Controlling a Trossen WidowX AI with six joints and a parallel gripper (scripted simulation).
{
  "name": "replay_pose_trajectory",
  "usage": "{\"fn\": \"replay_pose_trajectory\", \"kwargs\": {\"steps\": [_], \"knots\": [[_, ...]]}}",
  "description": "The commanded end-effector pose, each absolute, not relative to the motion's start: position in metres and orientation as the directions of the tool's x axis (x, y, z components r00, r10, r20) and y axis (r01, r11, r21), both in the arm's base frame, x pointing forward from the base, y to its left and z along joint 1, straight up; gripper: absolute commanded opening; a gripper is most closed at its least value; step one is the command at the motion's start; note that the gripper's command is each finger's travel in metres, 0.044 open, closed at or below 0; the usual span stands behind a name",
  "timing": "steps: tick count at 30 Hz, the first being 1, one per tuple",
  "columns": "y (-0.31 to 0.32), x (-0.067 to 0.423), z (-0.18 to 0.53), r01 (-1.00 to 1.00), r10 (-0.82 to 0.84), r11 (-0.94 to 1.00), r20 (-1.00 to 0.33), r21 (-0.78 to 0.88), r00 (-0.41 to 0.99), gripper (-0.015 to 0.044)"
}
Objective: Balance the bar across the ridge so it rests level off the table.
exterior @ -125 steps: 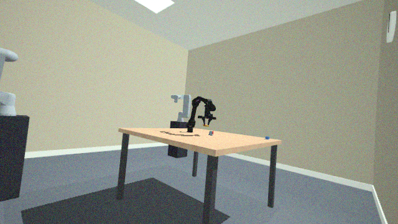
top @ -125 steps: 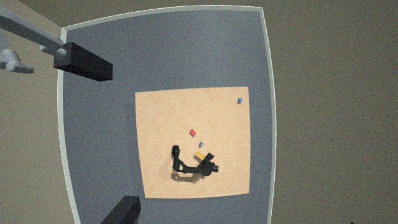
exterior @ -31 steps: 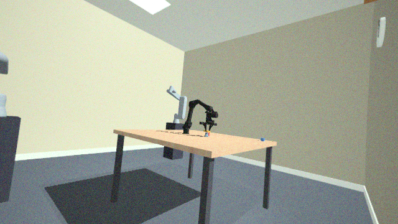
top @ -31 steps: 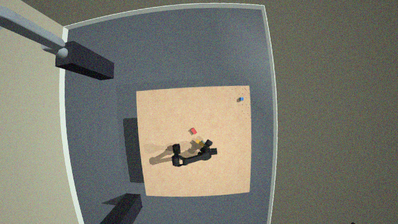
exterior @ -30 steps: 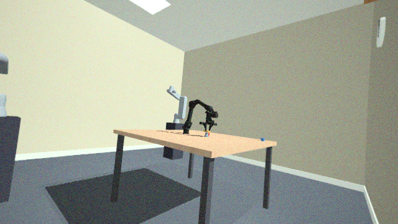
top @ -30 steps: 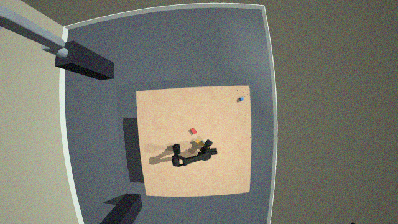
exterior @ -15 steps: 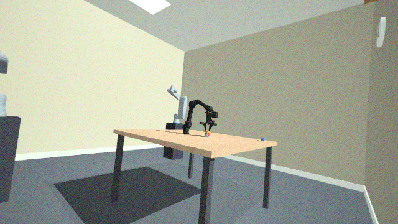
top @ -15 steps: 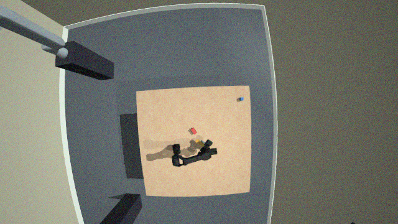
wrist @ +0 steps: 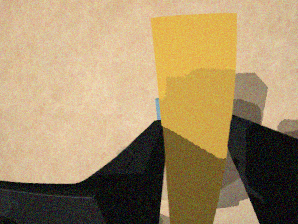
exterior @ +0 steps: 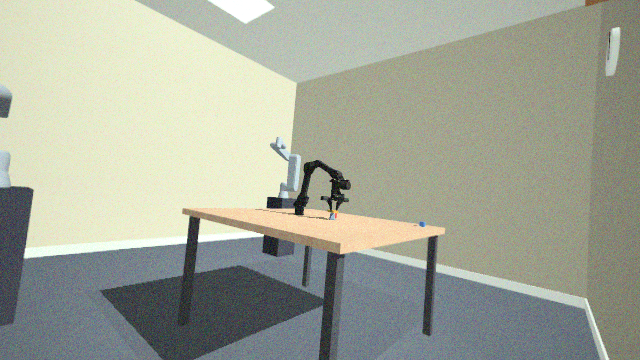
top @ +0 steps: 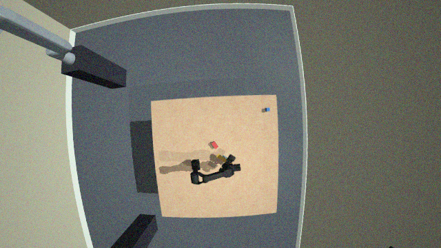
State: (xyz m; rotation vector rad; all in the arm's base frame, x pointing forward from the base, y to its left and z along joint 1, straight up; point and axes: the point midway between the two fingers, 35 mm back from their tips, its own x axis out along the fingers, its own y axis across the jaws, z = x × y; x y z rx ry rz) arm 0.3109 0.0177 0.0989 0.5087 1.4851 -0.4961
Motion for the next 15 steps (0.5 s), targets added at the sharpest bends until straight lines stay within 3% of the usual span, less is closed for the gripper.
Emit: {"fn": "replay_pose_trajectory", "kwargs": {"steps": [1,15], "knots": [[0.0181,0.3112,0.0987,0.602,0.002,0.798,-1.0,0.019,0.029,0.0],[0.0181,0.3112,0.0974,0.602,0.002,0.798,-1.0,0.019,0.029,0.0]]}}
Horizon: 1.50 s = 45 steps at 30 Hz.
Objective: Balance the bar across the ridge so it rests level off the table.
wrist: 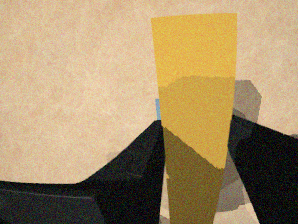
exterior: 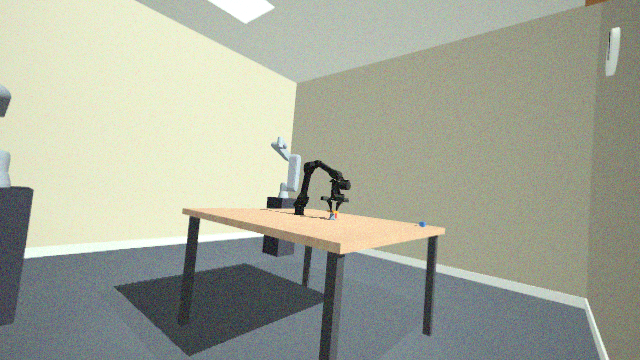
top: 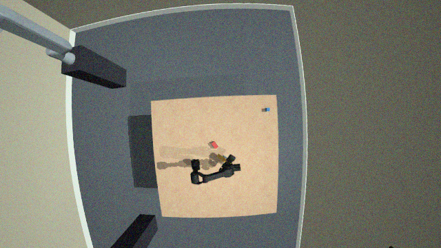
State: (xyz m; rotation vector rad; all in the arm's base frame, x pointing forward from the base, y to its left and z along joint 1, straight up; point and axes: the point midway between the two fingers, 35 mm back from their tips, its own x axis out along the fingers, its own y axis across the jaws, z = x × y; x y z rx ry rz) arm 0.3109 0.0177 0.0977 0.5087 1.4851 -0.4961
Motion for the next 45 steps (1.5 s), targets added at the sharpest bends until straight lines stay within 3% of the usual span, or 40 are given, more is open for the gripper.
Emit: {"fn": "replay_pose_trajectory", "kwargs": {"steps": [1,45], "knots": [[0.0181,0.3112,0.0974,0.602,0.002,0.798,-1.0,0.019,0.029,0.0],[0.0178,0.311,0.0937,0.602,0.002,0.798,-1.0,0.019,0.029,0.0]]}}
